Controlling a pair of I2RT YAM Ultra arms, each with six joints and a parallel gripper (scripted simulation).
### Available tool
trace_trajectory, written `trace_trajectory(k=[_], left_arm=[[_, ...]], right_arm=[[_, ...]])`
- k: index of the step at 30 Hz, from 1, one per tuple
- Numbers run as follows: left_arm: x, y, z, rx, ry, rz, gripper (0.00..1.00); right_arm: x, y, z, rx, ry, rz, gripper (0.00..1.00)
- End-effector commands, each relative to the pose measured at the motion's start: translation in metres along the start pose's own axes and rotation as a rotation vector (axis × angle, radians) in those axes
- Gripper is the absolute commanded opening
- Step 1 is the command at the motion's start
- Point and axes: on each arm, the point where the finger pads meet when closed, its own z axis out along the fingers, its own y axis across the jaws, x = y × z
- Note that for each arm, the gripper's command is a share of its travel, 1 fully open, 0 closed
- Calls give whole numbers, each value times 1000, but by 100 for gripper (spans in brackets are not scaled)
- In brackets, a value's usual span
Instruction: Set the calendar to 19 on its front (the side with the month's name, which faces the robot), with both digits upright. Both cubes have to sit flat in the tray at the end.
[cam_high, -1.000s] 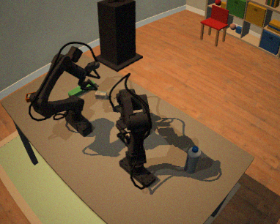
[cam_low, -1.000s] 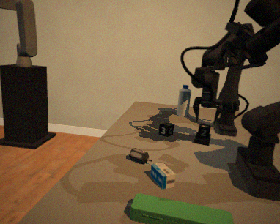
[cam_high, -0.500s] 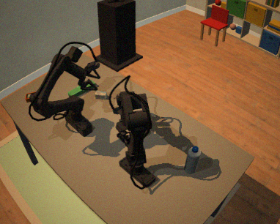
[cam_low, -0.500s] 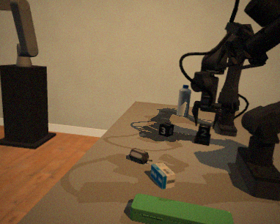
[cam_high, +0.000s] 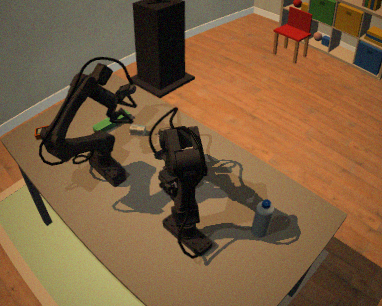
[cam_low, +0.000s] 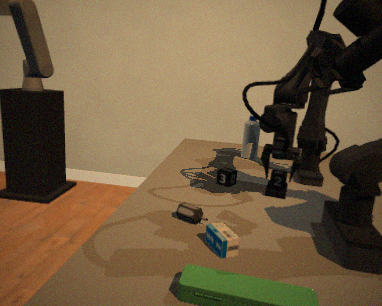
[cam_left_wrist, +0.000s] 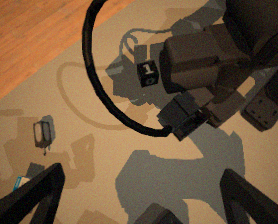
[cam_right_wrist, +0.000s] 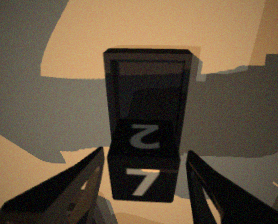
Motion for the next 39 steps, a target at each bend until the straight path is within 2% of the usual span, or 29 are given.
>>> trace_trajectory(k=[1,2,3,5,6,8,9,13,22,25,26,27,29,31,32,39], left_arm=[[-1,-8,-1,24,-15,1,100],[-1,-8,-1,24,-15,1,100],[-1,-8,-1,24,-15,1,100],[-1,-8,-1,24,-15,1,100],[-1,-8,-1,24,-15,1,100],[-1,-8,-1,24,-15,1,100],[-1,-8,-1,24,-15,1,100],[-1,-8,-1,24,-15,1,100],[-1,-8,-1,24,-15,1,100],[-1,-8,-1,24,-15,1,100],[-1,-8,-1,24,-15,1,100],[-1,-8,-1,24,-15,1,100],[-1,-8,-1,24,-15,1,100],[-1,-8,-1,24,-15,1,100],[-1,-8,-1,24,-15,1,100],[-1,-8,-1,24,-15,1,100]], right_arm=[[-3,-2,6,5,-9,-10,69],[-3,-2,6,5,-9,-10,69],[-5,-2,5,7,-13,-10,61],[-6,-3,4,9,-18,-10,61],[-6,-3,4,10,-19,-10,57],[-6,-3,4,10,-19,-10,57],[-6,-3,4,10,-19,-10,52],[-5,-3,4,8,-15,-10,52],[-4,-2,2,8,-16,-10,39],[0,0,3,7,-14,-18,5],[0,0,3,7,-14,-18,0],[0,0,3,7,-14,-18,11],[0,0,3,7,-14,-18,11],[-3,-1,-5,10,-20,-18,34],[-4,-2,-10,11,-23,-18,40],[-3,-1,-51,11,-23,-18,40]])
